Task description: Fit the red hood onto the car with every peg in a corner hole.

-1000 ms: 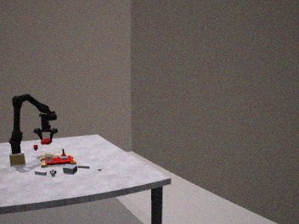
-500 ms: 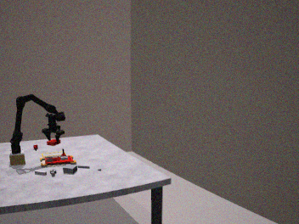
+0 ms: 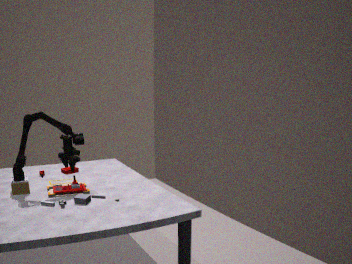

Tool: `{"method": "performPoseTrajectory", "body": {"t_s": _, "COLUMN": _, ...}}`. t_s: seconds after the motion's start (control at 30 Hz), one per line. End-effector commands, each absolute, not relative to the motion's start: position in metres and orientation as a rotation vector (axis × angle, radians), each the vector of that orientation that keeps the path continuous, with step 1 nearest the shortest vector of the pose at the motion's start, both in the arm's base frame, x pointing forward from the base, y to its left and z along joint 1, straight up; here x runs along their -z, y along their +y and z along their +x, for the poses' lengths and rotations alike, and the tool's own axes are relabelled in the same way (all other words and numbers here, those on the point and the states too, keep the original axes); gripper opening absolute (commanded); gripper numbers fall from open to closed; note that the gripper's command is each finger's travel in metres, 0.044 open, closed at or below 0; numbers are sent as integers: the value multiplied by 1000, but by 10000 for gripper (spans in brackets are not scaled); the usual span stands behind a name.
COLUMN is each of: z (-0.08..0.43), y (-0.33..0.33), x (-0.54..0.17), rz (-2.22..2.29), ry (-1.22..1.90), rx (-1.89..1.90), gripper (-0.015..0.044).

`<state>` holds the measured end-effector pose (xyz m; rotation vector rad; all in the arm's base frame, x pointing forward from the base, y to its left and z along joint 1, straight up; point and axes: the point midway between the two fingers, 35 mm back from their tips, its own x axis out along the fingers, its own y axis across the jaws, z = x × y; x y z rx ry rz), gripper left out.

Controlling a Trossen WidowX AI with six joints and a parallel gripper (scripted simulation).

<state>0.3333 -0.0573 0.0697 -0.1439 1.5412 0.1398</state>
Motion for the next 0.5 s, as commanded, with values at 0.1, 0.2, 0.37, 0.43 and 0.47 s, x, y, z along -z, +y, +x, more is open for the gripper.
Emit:
{"method": "performPoseTrajectory", "body": {"t_s": 0.1, "z": 335, "y": -98, "x": -71, "rz": 13, "ry": 1544, "rx": 13, "gripper": 0}}
{"method": "performPoseTrajectory", "body": {"t_s": 0.2, "z": 333, "y": -116, "x": -71, "rz": 79, "ry": 1543, "rx": 79, "gripper": 0}}
{"method": "performPoseTrajectory", "body": {"t_s": 0.37, "z": 330, "y": -143, "x": -71, "rz": 174, "ry": 1535, "rx": 174, "gripper": 0}}
{"method": "performPoseTrajectory", "body": {"t_s": 0.43, "z": 329, "y": -144, "x": -71, "rz": 178, "ry": 1535, "rx": 178, "gripper": 0}}
{"method": "performPoseTrajectory", "body": {"t_s": 0.47, "z": 329, "y": -144, "x": -71, "rz": 178, "ry": 1535, "rx": 178, "gripper": 0}}
